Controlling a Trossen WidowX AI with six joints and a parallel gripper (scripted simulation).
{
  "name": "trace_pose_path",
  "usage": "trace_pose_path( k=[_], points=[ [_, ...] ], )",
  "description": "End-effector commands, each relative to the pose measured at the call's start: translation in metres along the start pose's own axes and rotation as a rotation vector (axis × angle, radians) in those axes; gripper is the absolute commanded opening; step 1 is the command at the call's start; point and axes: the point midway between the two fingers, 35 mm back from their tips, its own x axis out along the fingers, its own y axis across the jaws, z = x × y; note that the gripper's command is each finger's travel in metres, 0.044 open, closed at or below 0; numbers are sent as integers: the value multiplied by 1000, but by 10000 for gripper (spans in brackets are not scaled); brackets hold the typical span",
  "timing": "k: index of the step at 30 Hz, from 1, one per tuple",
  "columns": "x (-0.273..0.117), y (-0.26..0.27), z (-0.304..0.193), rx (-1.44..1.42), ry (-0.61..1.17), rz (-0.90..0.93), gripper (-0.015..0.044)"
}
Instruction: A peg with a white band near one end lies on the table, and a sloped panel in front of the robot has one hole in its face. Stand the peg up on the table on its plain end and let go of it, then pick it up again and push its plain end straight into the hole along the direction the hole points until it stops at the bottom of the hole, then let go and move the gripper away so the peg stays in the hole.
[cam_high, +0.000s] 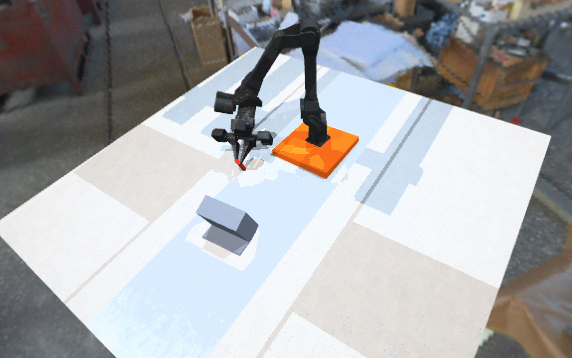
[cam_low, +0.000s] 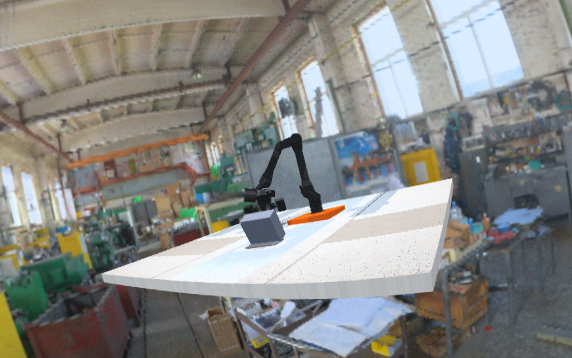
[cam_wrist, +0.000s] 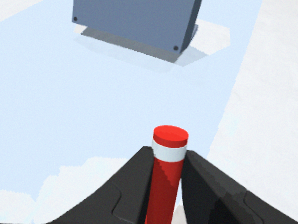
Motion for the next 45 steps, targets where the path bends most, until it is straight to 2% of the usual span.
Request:
trace_pose_path(
  k=[1, 36, 45],
  points=[
    [-2, 1, -2, 0, -35, 0, 51],
    [-20, 2, -18, 1, -336, 1, 51],
    [-22, 2, -17, 1, -293, 0, 51]
  ],
)
